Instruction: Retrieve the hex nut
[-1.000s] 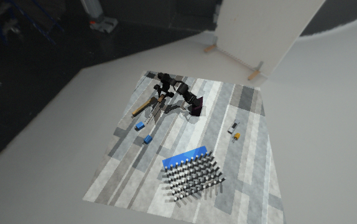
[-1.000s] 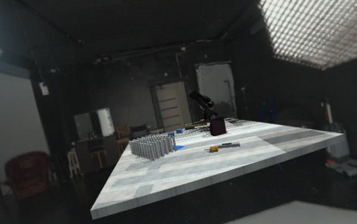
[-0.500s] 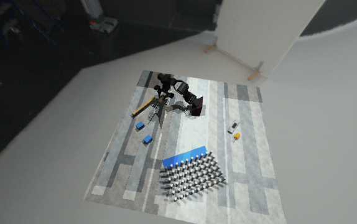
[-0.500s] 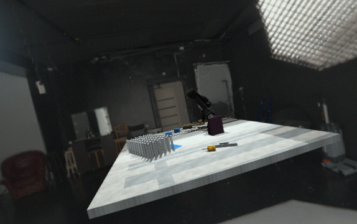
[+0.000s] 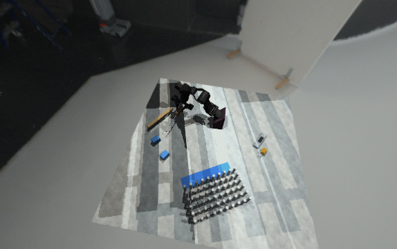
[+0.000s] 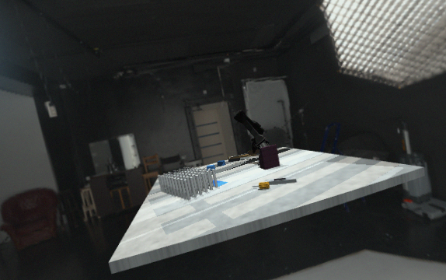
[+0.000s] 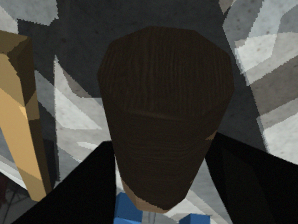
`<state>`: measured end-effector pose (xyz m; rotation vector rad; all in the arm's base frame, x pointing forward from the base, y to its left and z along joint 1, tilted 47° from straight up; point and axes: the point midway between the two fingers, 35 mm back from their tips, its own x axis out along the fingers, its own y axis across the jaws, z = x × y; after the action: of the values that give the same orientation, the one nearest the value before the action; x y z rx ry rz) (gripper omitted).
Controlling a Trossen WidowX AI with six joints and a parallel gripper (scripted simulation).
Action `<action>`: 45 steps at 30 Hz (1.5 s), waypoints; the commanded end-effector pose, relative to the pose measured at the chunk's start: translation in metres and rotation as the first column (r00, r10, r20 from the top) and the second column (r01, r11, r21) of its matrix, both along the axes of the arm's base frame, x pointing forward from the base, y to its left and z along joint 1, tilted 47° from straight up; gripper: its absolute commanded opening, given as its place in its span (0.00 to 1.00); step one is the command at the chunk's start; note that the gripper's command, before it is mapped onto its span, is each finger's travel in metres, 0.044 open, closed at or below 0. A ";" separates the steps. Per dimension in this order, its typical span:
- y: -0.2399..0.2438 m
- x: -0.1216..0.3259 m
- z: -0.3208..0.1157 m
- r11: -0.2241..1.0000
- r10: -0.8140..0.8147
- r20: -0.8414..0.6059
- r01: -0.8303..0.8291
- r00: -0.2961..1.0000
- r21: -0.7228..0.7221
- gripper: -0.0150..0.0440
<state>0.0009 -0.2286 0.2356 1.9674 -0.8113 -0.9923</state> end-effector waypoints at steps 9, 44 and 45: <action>-0.005 0.002 -0.005 1.000 0.000 0.004 0.000 1.000 0.001 0.25; -0.018 0.006 -0.014 1.000 -0.008 0.011 0.008 1.000 -0.013 0.25; -0.019 0.007 -0.015 1.000 -0.008 0.012 0.008 1.000 -0.013 0.25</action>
<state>0.0063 -0.2464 0.2228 1.9573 -0.8302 -0.9817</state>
